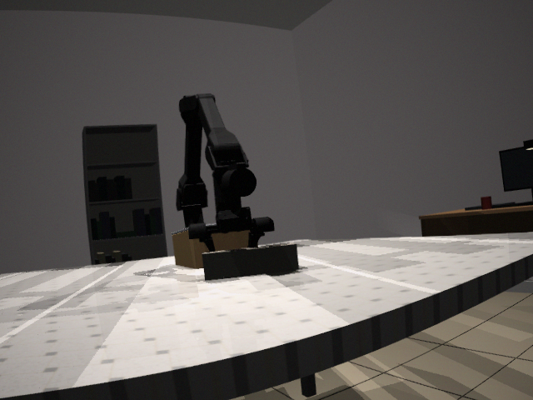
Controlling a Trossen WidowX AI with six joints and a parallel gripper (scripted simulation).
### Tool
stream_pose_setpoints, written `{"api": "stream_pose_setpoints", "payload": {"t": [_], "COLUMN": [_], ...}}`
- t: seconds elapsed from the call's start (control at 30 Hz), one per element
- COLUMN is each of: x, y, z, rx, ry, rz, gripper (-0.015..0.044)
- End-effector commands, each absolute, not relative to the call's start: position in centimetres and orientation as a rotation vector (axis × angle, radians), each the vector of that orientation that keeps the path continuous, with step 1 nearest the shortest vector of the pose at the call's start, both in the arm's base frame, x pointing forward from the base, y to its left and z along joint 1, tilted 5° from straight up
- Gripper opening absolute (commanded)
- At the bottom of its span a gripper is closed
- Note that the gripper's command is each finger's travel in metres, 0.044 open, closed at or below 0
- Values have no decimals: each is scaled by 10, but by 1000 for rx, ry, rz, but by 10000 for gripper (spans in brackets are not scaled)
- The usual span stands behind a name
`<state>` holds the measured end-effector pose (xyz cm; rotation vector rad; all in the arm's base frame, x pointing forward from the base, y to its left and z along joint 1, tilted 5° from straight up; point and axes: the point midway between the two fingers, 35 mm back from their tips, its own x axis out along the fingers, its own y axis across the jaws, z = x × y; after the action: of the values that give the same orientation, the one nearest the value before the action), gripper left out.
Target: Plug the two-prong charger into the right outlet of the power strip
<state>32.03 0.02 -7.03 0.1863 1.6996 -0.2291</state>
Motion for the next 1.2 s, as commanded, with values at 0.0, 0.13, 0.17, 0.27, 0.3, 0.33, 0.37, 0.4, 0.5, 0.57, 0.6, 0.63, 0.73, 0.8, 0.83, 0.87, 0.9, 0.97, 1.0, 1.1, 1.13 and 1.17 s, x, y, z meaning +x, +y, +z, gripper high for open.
{"api": "stream_pose_setpoints", "payload": {"t": [0.0,0.13,0.17,0.27,0.3,0.33,0.37,0.4,0.5,0.57,0.6,0.63,0.73,0.8,0.83,0.87,0.9,0.97,1.0,1.1,1.13,1.17], "x": [321,320,320,319,319,318,318,318,317,316,316,316,315,315,314,314,314,313,313,312,312,312], "y": [0,0,0,1,1,1,1,1,1,1,1,2,2,2,2,2,2,2,2,3,3,3], "z": [-70,-70,-70,-70,-70,-70,-70,-70,-70,-70,-70,-70,-70,-70,-70,-70,-70,-70,-70,-70,-70,-70], "rx": [186,186,186,186,186,186,186,186,186,186,186,186,186,186,186,186,186,186,186,186,187,187], "ry": [1697,1695,1695,1693,1692,1691,1691,1690,1688,1687,1686,1685,1683,1682,1681,1681,1680,1679,1678,1676,1676,1675], "rz": [-229,-230,-230,-230,-230,-231,-231,-231,-231,-232,-232,-232,-233,-233,-233,-233,-234,-234,-234,-235,-235,-235], "gripper": [440,440,440,440,440,440,440,440,440,440,440,440,440,440,440,440,440,440,440,440,440,440]}}
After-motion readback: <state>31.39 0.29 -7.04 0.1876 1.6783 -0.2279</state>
